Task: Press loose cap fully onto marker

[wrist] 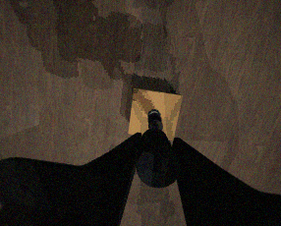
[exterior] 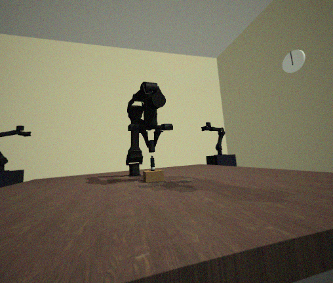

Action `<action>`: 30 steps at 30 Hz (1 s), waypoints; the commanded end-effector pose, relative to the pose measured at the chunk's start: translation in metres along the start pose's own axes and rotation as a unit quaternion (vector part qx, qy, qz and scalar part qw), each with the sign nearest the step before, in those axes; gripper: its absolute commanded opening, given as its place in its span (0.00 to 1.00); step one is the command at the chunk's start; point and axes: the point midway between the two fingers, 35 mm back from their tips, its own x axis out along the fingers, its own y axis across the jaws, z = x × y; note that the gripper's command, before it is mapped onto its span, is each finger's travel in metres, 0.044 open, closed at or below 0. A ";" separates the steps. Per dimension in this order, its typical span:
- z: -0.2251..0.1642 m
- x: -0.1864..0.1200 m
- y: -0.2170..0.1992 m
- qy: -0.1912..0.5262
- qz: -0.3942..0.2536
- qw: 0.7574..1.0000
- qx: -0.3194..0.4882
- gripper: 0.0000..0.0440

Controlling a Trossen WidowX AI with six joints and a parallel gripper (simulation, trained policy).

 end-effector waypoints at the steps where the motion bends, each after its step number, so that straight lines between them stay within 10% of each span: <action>1: 0.003 0.004 -0.002 -0.008 0.000 1.000 -0.002 0.00; 30: 0.004 0.068 -0.002 -0.043 -0.009 0.998 -0.050 0.06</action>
